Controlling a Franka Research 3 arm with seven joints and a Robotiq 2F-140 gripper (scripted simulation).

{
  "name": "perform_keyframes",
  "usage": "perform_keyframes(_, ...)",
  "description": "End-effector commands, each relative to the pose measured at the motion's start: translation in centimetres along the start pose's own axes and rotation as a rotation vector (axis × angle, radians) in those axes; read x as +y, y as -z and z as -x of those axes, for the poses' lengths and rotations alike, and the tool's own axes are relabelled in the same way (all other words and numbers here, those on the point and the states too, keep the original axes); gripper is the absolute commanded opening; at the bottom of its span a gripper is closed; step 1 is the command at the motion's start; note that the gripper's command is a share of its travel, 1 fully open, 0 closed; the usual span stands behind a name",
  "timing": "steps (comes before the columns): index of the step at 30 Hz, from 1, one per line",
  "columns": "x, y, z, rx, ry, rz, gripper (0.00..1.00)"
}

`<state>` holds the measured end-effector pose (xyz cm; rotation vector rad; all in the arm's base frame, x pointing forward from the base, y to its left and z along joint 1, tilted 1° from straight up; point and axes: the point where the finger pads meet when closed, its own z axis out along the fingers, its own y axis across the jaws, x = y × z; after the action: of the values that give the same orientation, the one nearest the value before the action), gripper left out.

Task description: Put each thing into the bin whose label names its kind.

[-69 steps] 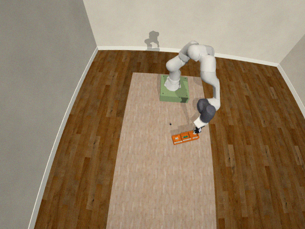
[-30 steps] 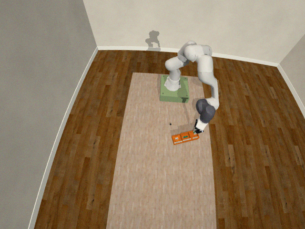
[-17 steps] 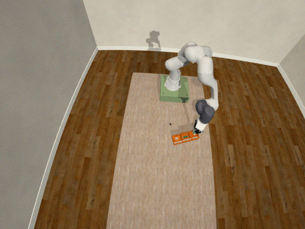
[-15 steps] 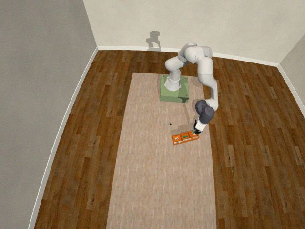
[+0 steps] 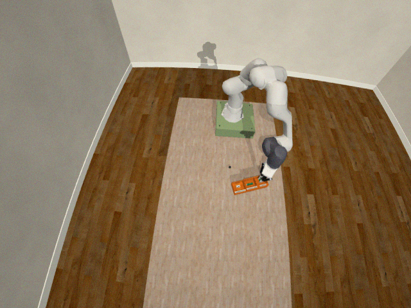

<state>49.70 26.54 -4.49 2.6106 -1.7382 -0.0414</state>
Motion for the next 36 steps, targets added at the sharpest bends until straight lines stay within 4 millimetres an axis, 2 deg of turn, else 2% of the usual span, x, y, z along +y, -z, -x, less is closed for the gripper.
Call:
perform_keyframes(1, -0.4, -0.58, 0.03, -0.002, 0.005, -0.011, 0.07)
perform_keyframes(17, -0.56, -0.72, 0.07, -0.002, 0.005, -0.011, 0.07)
perform_keyframes(18, -0.56, -0.72, 0.07, -0.002, 0.005, -0.011, 0.19)
perform_keyframes(36, -0.56, -0.58, 0.07, -0.002, 0.005, -0.011, 0.19)
